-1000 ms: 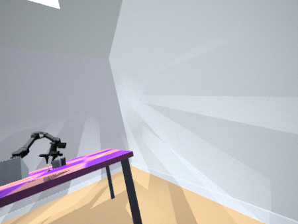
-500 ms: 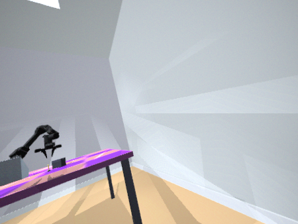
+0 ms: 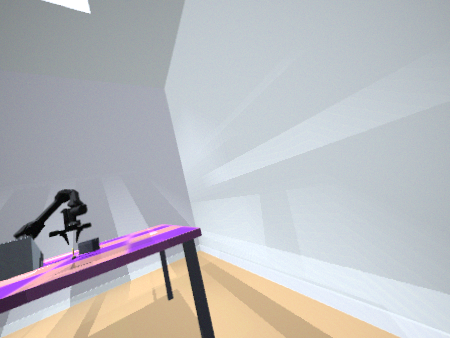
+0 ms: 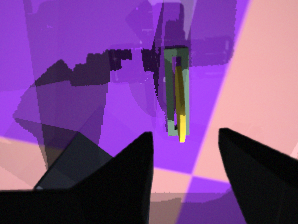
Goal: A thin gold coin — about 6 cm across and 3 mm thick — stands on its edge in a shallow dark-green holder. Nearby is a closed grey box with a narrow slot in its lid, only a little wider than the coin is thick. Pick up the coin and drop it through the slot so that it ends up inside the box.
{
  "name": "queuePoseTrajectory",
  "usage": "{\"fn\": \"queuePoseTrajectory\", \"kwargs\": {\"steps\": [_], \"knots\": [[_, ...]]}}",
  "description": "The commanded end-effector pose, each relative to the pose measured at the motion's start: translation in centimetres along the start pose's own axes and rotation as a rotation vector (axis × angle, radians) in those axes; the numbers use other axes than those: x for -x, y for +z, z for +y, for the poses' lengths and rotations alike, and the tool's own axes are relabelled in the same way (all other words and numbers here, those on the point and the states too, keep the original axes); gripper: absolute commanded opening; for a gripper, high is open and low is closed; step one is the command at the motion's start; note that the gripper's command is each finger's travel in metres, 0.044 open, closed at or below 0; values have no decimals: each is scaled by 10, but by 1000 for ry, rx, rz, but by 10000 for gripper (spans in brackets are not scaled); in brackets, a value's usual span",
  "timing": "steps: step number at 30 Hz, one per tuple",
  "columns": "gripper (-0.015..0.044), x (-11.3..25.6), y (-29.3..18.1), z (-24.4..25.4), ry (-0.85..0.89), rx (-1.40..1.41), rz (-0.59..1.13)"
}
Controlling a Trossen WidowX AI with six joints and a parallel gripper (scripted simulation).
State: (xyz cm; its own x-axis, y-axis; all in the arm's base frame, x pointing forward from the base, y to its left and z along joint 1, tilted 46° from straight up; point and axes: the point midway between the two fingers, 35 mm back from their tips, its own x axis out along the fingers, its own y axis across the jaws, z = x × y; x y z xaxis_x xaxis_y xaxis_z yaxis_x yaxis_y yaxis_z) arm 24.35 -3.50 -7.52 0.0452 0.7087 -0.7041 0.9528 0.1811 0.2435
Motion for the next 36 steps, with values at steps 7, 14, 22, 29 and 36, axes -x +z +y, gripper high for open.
{"fn": "queuePoseTrajectory", "kwargs": {"steps": [7, 14, 22, 29, 36], "knots": [[161, -18, -1, -1, -1, -6, 6], [161, -30, -1, 0, -1, -6, 5], [161, -43, -1, 0, -1, -6, 5], [161, -54, -1, 0, -1, -6, 6], [161, -65, -2, -1, -1, -6, 8]]}}
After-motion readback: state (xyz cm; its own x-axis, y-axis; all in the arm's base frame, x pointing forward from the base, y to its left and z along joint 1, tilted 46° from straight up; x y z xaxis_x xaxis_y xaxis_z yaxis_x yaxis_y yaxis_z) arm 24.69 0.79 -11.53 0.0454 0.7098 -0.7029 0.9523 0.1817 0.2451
